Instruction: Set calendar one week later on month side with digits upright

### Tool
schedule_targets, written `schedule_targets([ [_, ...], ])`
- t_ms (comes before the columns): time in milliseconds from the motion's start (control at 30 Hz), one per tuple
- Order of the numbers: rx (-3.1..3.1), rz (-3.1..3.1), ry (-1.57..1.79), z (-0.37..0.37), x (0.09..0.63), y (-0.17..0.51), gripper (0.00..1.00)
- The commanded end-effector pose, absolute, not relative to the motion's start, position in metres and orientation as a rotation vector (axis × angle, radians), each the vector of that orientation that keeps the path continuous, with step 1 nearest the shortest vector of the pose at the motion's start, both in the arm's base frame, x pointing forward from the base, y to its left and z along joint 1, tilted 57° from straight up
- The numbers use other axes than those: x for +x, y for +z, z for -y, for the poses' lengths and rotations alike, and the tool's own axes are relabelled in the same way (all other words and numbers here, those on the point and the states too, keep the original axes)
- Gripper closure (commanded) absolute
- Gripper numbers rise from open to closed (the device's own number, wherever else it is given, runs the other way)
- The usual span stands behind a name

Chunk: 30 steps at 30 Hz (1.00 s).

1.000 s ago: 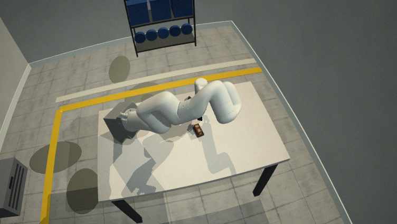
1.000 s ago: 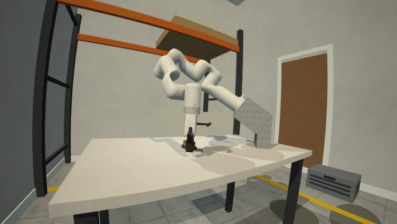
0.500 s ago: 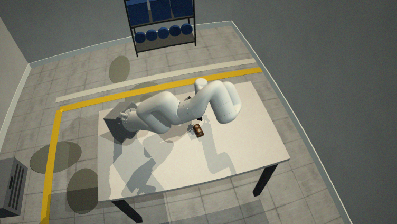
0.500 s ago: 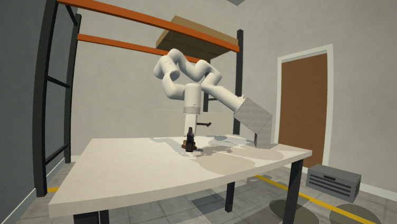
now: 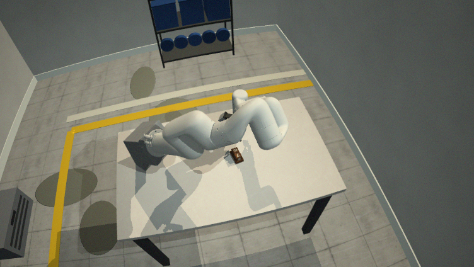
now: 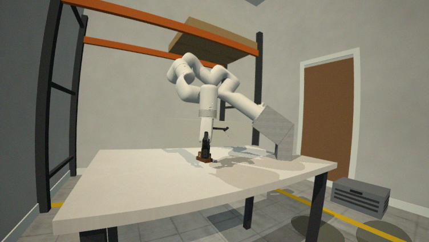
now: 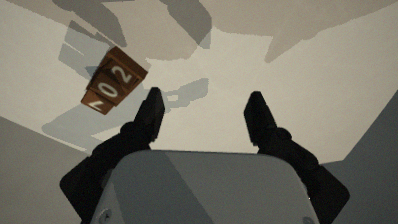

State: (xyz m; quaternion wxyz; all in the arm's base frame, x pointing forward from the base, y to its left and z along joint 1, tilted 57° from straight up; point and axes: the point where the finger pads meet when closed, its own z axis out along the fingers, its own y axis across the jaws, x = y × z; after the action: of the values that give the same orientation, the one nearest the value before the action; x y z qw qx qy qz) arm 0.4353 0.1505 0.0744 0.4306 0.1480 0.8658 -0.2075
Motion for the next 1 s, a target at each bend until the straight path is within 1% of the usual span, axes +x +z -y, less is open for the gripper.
schedule_targets([
  [0, 0.368, -2.160, -0.516, -0.155, 0.430, 0.079, 0.00],
  [133, 0.392, -2.153, -0.503, -0.155, 0.430, 0.079, 0.00],
  [400, 0.640, -2.071, -0.367, -0.149, 0.432, 0.087, 0.00],
  [467, 0.640, -2.071, -0.367, -0.141, 0.434, 0.096, 0.00],
  [700, 0.663, -2.062, -0.354, -0.139, 0.435, 0.098, 0.00],
  [967, 0.898, -1.957, -0.216, -0.133, 0.436, 0.106, 0.00],
])
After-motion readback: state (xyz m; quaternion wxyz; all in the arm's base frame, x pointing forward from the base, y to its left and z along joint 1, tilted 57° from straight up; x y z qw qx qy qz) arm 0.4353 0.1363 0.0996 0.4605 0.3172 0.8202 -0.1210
